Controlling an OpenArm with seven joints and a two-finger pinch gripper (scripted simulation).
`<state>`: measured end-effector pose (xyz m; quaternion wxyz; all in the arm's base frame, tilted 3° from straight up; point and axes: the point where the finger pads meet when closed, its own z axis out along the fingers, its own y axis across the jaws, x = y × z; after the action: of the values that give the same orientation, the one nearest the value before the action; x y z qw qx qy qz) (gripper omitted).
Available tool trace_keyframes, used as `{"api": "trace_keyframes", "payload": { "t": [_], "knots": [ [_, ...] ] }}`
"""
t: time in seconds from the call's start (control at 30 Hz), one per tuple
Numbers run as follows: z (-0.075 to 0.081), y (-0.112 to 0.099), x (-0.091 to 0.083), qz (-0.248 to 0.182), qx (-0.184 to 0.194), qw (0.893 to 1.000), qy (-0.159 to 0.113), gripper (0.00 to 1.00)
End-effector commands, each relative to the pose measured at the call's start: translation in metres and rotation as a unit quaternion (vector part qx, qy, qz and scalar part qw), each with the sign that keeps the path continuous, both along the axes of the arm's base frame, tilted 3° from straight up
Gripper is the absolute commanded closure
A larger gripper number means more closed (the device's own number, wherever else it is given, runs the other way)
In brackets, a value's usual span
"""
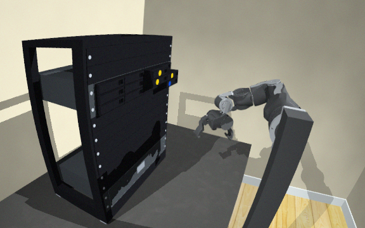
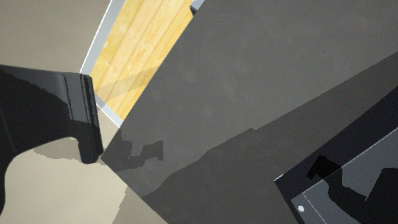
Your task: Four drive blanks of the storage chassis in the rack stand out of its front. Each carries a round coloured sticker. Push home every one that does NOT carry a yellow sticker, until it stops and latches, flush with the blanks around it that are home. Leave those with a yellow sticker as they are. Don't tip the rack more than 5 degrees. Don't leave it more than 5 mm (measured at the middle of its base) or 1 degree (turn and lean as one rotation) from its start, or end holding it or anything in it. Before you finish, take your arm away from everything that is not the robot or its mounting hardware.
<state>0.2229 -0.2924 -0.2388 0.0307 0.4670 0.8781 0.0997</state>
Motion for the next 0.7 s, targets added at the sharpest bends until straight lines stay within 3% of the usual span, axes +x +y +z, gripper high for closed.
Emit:
{"api": "trace_keyframes", "payload": {
  "t": [0.0,0.27,0.5,0.57,0.67],
  "knots": [
    [0.001,-0.009,-0.002,-0.003,-0.019,1.0,0.007,0.0],
    [-0.026,0.045,-0.019,0.134,-0.041,0.989,0.056,0.0],
    [-0.039,0.087,-0.033,0.244,-0.058,0.966,0.069,0.0],
    [-0.039,0.087,-0.033,0.244,-0.058,0.966,0.069,0.0],
    [-0.042,0.103,-0.038,0.288,-0.064,0.953,0.069,0.0]
  ]
}}
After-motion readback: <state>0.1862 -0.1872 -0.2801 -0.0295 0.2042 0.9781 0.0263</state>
